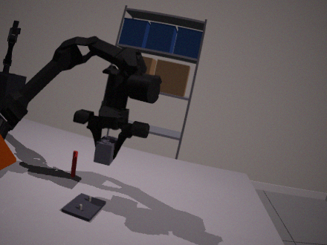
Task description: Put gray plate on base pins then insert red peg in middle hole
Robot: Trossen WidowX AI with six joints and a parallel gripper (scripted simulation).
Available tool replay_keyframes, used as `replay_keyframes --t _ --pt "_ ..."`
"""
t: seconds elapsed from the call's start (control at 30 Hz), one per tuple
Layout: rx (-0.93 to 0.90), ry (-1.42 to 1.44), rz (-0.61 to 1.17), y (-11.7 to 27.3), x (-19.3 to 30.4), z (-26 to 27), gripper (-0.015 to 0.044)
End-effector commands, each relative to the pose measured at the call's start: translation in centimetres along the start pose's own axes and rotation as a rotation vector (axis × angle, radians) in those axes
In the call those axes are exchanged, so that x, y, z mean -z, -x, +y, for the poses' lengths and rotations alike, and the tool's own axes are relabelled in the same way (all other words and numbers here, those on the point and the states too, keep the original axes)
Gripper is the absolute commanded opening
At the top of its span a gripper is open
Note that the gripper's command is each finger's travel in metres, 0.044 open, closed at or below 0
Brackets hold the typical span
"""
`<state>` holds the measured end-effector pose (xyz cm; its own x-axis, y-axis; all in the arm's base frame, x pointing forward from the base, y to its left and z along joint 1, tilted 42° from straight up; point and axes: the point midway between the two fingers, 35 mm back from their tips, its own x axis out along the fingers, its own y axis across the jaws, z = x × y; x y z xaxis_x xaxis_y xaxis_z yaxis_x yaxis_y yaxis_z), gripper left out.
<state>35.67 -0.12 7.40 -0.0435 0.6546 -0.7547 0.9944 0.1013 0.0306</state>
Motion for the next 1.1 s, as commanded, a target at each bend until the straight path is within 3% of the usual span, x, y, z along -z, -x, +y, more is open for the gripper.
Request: replay_keyframes --t 0.0,1.07 --pt "0.008 -0.014 -0.002 -0.8 -1.4 -0.1 0.0" --pt "0.008 -0.113 -0.002 -5.3 -9.7 -1.6 0.0"
